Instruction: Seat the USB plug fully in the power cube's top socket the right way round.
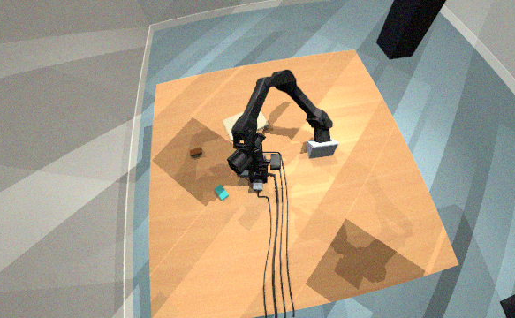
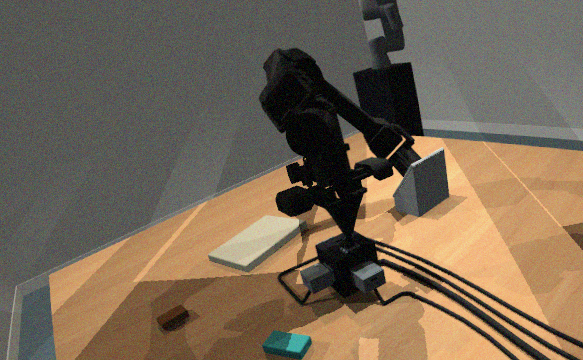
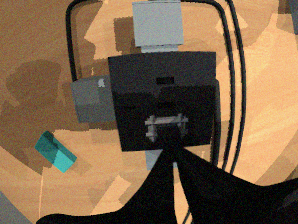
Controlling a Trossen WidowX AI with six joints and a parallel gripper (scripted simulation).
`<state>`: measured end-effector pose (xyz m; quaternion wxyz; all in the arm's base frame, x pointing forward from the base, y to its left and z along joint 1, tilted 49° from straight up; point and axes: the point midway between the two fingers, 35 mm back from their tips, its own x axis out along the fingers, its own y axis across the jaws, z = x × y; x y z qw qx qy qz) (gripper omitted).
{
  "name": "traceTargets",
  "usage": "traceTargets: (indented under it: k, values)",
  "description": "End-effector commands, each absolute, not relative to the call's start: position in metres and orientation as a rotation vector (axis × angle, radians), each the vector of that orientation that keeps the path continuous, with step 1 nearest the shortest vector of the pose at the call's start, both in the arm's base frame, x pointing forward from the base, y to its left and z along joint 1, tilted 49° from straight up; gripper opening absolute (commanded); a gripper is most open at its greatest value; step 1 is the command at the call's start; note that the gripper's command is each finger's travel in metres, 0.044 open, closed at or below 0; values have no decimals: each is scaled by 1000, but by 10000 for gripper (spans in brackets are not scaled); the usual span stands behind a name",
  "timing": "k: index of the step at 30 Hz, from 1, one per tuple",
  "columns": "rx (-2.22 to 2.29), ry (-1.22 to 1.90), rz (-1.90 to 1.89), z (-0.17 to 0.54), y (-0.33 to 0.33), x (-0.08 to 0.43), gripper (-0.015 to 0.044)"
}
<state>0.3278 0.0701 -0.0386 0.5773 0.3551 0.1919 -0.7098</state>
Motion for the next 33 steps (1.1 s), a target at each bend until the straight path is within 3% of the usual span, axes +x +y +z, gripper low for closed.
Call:
traceTargets:
  k: [1,4,33]
  values:
    - [831,449,-1661,-39,70,328,26]
    - [831,449,-1661,-39,70,328,95]
    - [831,450,-1661,-31,78,329,95]
